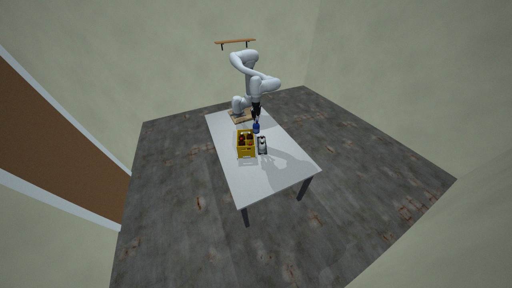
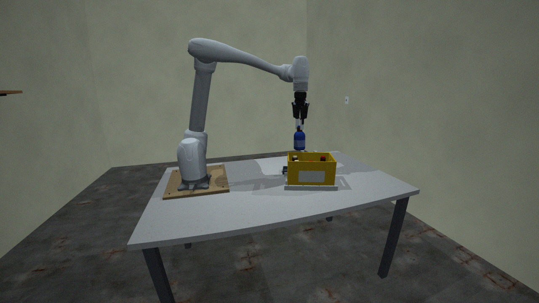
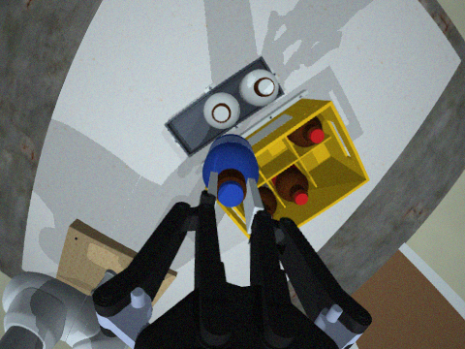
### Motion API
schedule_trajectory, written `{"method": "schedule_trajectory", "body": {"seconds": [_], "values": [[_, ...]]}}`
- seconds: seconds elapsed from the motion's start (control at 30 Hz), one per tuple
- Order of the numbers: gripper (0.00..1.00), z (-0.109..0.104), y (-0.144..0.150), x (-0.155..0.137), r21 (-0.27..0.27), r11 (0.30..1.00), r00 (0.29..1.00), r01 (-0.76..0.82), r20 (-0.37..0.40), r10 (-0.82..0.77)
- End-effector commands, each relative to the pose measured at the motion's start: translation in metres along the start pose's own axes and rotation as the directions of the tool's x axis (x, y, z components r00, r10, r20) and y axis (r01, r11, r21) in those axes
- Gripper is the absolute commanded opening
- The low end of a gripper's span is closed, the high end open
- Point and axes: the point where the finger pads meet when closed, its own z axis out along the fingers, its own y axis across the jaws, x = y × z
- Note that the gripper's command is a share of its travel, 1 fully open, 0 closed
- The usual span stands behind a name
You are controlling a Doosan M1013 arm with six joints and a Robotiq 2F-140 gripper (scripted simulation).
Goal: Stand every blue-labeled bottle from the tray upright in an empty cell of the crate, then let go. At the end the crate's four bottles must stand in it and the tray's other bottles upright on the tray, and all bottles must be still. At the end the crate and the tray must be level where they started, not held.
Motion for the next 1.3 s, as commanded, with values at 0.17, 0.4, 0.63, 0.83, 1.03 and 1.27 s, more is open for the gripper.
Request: {"method": "schedule_trajectory", "body": {"seconds": [0.17,0.4,0.63,0.83,1.03,1.27], "values": [[0.00,0.000,0.013,0.000,0.000,1.000,1.000,0.000,0.000,0.000],[0.00,0.000,0.030,0.000,0.000,1.000,1.000,0.000,0.000,0.000],[0.00,0.000,0.046,-0.001,0.000,1.000,1.000,0.000,0.000,0.000],[0.00,0.000,0.056,-0.001,0.000,1.000,1.000,0.000,0.000,0.000],[0.00,0.000,0.071,-0.001,0.000,1.000,1.000,0.000,0.000,0.000],[0.00,0.000,0.086,-0.001,0.000,1.000,1.000,0.000,0.000,0.000]]}}
